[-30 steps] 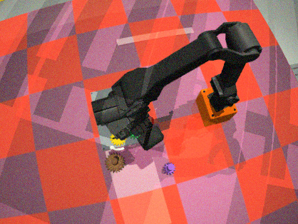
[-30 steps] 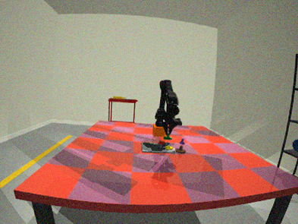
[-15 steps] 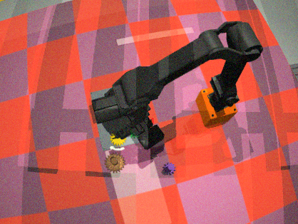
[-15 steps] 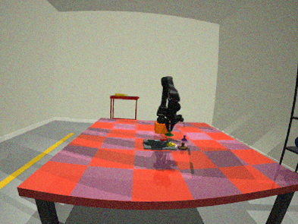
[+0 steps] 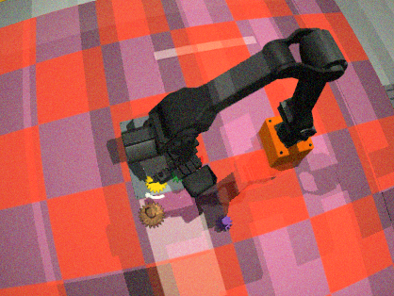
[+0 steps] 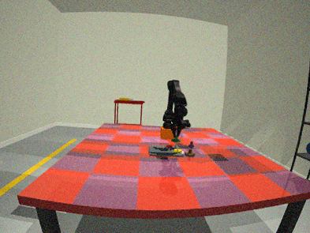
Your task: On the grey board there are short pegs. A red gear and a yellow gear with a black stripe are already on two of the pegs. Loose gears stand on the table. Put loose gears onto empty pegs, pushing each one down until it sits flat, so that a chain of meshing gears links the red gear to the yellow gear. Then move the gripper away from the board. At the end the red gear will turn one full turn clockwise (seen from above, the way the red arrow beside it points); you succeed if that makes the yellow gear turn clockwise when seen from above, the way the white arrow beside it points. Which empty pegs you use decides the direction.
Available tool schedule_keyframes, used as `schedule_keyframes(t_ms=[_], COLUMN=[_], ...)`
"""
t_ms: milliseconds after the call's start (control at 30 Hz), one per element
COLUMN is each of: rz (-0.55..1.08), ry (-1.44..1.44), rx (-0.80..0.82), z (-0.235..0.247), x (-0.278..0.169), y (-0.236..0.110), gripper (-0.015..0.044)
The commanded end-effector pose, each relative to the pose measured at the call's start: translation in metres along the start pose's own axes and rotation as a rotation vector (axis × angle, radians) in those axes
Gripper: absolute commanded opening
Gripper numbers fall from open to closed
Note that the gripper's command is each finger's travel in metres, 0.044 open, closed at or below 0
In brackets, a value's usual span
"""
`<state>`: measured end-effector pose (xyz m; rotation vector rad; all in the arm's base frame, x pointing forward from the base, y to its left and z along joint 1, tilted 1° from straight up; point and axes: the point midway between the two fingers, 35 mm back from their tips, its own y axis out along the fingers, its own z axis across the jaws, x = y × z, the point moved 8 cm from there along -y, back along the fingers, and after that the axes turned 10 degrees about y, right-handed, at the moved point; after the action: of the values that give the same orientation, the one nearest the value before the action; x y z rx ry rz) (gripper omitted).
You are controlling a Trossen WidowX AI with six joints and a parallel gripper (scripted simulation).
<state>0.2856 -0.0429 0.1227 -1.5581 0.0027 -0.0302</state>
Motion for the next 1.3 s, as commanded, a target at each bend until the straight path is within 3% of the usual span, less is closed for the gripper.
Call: schedule_keyframes(t_ms=[0,567,933,1267], rz=[0.001,0.001,0.002,0.001], ry=[-0.003,-0.032,-0.137,-0.054], rx=[-0.004,-0.004,-0.004,-0.004], z=[0.000,0.000,-0.001,-0.001], x=[0.000,0.000,-0.001,0.000], y=[0.000,0.003,0.019,0.034], gripper=[0.0000,0.0000,0.0000,0.0000])
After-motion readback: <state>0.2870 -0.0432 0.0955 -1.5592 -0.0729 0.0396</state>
